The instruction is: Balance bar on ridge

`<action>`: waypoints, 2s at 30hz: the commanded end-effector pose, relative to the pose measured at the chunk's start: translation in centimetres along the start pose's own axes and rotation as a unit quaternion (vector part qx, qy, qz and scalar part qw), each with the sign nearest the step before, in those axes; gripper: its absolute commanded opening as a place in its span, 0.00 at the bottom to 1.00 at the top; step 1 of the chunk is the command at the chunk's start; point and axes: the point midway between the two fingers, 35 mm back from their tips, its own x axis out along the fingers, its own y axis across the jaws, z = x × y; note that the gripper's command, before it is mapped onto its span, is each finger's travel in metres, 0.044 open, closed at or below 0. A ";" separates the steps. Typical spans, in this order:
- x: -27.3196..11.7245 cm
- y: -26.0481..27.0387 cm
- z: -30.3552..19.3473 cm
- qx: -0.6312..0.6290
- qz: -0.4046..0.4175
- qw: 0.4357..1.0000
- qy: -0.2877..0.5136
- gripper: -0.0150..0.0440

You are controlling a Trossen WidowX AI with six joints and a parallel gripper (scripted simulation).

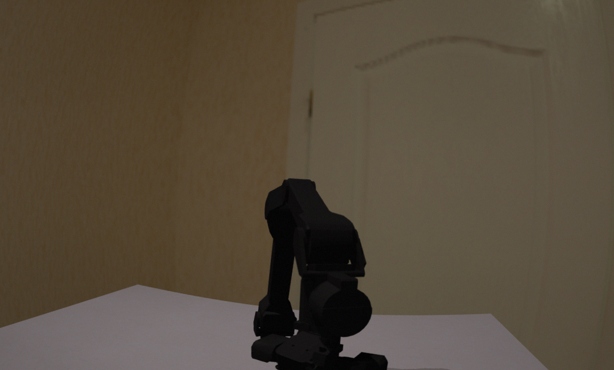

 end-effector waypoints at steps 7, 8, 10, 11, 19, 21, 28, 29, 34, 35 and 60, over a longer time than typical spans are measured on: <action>0.1 0.0 0.0 0.002 0.001 1.000 -0.001 0.25; 0.1 0.0 0.0 0.002 0.001 1.000 -0.001 0.25; 0.1 0.0 0.0 0.002 0.001 1.000 -0.001 0.25; 0.1 0.0 0.0 0.002 0.001 1.000 -0.001 0.25; 0.2 0.0 0.0 0.002 0.001 1.000 -0.001 0.25; 0.2 0.0 0.0 0.002 0.001 1.000 -0.001 0.25; 0.3 0.0 0.0 0.002 0.001 1.000 -0.001 0.25; 0.3 0.0 0.0 0.002 0.001 1.000 -0.001 0.25; 0.3 0.0 0.0 0.002 0.001 1.000 -0.001 0.25; 0.3 0.0 0.0 0.002 0.001 1.000 -0.001 0.25; 0.5 0.0 0.0 0.002 0.001 1.000 -0.001 0.25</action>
